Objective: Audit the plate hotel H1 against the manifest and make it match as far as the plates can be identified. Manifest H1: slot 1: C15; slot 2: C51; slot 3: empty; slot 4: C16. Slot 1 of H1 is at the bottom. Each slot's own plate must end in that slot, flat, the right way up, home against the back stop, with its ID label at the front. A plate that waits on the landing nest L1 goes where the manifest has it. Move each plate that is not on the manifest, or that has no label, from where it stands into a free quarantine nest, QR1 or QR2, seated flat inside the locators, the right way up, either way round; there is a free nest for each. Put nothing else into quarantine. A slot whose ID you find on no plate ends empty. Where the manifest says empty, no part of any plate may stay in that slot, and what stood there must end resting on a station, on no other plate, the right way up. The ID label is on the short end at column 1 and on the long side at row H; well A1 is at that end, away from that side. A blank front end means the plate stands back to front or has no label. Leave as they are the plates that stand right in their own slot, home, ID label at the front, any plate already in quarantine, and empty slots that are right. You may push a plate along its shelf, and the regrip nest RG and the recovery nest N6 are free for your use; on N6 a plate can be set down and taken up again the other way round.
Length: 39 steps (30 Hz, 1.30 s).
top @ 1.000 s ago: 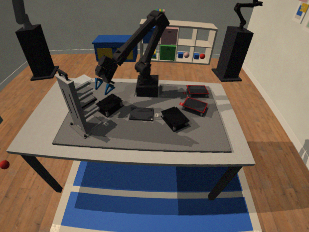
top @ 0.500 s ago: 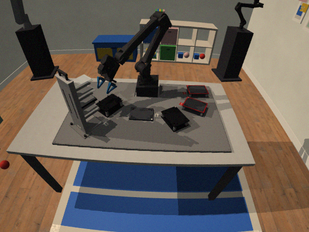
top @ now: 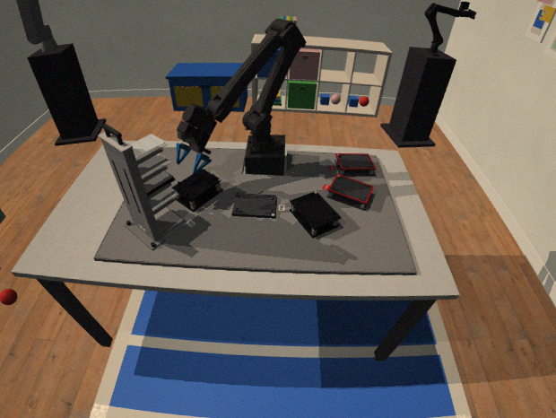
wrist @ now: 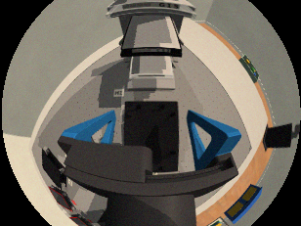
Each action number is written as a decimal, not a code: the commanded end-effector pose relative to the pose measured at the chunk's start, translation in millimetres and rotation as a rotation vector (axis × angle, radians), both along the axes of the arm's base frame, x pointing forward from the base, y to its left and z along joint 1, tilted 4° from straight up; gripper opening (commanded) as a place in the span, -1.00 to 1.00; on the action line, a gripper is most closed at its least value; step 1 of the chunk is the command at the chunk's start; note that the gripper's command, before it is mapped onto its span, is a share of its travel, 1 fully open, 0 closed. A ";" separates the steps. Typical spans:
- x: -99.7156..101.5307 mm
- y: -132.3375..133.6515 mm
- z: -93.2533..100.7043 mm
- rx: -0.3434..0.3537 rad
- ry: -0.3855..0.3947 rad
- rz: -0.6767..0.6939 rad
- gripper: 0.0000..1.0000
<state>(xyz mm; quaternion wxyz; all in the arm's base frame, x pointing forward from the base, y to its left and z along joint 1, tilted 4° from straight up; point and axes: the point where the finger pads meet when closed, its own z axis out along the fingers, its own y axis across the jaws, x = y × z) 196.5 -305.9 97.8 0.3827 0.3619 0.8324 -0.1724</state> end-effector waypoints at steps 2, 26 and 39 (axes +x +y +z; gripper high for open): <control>-0.5 -6.3 -2.4 -0.021 -0.005 -0.001 1.00; -0.1 -7.6 -38.5 -0.022 -0.006 -0.001 1.00; 27.4 -34.2 -20.0 -0.052 -0.035 0.003 1.00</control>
